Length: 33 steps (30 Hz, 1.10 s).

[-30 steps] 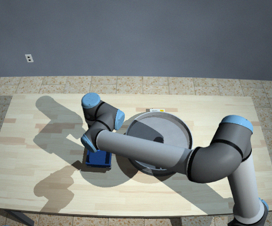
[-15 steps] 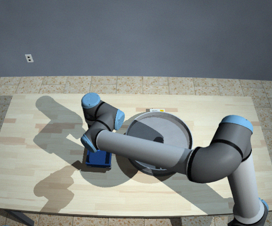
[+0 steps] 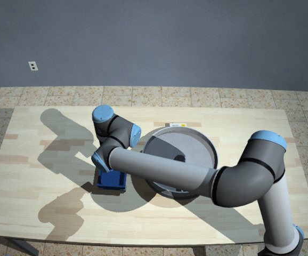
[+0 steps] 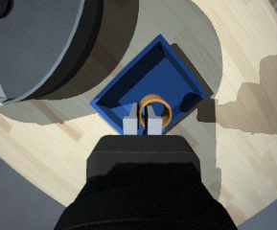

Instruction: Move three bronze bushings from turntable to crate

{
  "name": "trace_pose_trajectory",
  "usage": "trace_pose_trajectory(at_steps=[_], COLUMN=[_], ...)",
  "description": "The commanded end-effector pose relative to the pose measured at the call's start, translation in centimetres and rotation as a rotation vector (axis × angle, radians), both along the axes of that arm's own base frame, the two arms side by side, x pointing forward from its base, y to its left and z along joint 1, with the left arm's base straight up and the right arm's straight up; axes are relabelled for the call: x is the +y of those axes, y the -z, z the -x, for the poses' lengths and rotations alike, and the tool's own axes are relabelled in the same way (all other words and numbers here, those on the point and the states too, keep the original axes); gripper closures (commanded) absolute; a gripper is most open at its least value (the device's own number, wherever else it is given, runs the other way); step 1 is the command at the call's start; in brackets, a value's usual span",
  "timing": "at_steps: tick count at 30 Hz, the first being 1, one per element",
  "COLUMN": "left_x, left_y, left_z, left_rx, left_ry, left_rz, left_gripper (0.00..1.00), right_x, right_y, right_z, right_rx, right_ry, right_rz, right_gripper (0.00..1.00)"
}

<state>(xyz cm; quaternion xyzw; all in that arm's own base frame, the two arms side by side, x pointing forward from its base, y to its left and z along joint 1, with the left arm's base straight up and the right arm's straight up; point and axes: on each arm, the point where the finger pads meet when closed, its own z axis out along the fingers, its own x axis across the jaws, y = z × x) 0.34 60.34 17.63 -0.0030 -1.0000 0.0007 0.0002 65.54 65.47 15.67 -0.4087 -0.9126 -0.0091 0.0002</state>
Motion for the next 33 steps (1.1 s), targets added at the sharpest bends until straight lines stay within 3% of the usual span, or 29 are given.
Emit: trace_pose_trajectory(at_steps=[1, 5, 11, 13, 18, 33], left_x=[0.1, 0.1, 0.1, 0.1, 0.1, 0.1], left_y=[-0.1, -0.1, -0.1, -0.1, -0.1, -0.1], left_z=[0.0, 0.0, 0.0, 0.0, 0.0, 0.0], left_rx=[0.000, 0.000, 0.000, 0.000, 0.000, 0.000], left_ry=[0.000, 0.000, 0.000, 0.000, 0.000, 0.000], left_rz=[-0.002, -0.002, -0.002, -0.002, -0.002, -0.002], left_gripper=[0.00, 0.00, 0.00, 0.00, 0.00, 0.00], right_x=[0.0, 0.0, 0.1, 0.1, 0.1, 0.1], right_y=[-0.1, 0.8, 4.1, 4.1, 6.2, 6.6], right_z=[0.0, 0.0, 0.0, 0.0, 0.0, 0.0], right_rx=[-0.001, -0.001, -0.001, -0.001, -0.001, -0.001], right_ry=[0.000, 0.000, 0.000, 0.000, 0.000, 0.000], right_rz=[-0.002, -0.002, -0.002, -0.002, -0.002, -0.002], right_gripper=[1.00, 1.00, 1.00, 1.00, 1.00, 1.00])
